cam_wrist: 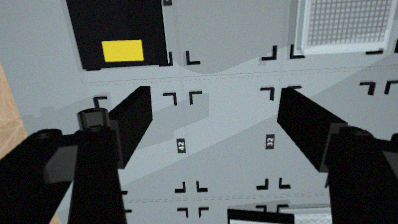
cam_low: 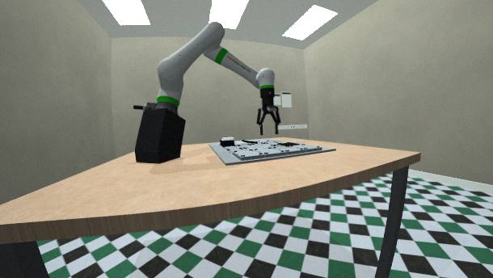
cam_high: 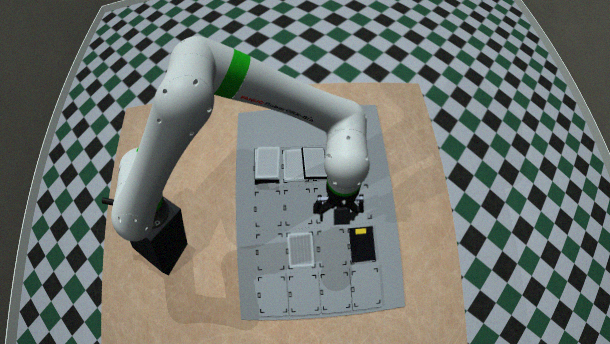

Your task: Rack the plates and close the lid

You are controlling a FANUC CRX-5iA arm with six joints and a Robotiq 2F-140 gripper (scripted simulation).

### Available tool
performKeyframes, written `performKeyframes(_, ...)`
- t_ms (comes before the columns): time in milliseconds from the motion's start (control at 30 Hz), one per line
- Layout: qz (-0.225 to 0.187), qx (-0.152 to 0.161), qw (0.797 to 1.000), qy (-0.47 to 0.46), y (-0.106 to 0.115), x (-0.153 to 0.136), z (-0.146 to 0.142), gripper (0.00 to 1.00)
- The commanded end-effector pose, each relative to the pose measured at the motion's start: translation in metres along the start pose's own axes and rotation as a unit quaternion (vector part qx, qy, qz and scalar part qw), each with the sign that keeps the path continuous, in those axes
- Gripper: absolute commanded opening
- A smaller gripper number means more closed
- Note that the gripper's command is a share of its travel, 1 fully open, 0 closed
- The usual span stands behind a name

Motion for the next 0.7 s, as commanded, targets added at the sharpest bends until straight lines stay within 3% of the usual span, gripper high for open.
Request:
performKeyframes(0, 0.000, 0.001, 1.000, 0.000, 0.001, -0.007, 0.010, 0.70)
performKeyframes(667, 0.000, 0.001, 1.000, 0.000, 0.001, -0.047, 0.071, 0.70)
Point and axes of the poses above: the point where the finger pads meet when closed, its own y axis back along the fingers, its own z axis across the jaws, x = y × z, the point moved 9 cm from there along y, back along the fingers, and after that the axes turned 9 degrees about -y, right-handed, at the moved point
